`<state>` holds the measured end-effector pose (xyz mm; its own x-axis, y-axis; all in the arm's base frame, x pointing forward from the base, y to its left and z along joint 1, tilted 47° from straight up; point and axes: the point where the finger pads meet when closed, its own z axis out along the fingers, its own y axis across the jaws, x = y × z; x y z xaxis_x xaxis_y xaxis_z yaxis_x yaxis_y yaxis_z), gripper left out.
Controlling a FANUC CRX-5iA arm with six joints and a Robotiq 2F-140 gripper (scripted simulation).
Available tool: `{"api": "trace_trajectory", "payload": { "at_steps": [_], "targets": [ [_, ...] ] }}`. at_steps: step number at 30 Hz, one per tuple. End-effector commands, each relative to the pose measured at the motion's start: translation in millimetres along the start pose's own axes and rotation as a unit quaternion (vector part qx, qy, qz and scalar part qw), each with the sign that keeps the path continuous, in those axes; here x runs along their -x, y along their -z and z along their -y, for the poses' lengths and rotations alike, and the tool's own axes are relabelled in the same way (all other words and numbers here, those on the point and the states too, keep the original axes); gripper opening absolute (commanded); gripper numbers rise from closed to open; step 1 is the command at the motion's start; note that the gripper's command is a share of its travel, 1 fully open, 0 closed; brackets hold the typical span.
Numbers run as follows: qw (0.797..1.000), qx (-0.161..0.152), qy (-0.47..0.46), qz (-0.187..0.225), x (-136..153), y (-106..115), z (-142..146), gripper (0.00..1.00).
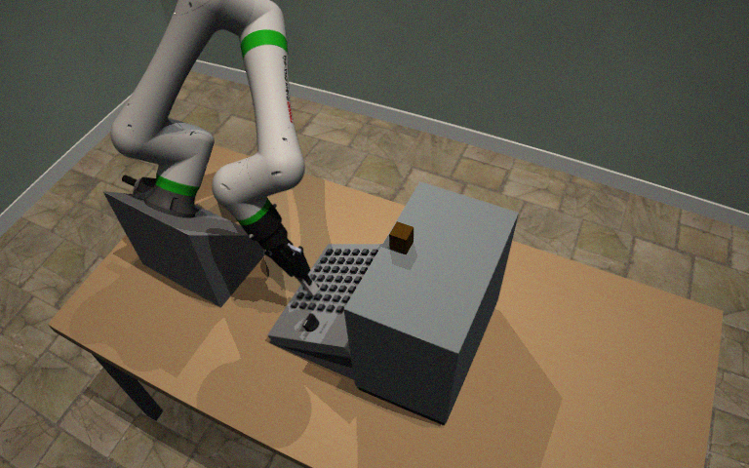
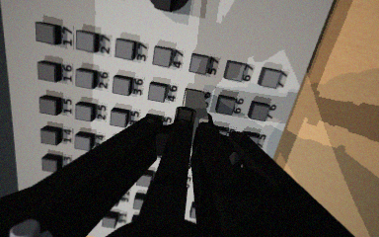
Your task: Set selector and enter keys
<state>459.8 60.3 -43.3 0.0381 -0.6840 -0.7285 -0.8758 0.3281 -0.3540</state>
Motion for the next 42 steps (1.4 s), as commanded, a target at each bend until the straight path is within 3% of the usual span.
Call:
{"api": "trace_trajectory", "payload": {
  "at_steps": [1, 42],
  "targets": [
    [1.000, 0.000, 0.000, 0.000, -0.2, -4.1, 0.3, 0.00],
    [1.000, 0.000, 0.000, 0.000, -0.2, -11.5, 0.3, 0.00]
  ]
}}
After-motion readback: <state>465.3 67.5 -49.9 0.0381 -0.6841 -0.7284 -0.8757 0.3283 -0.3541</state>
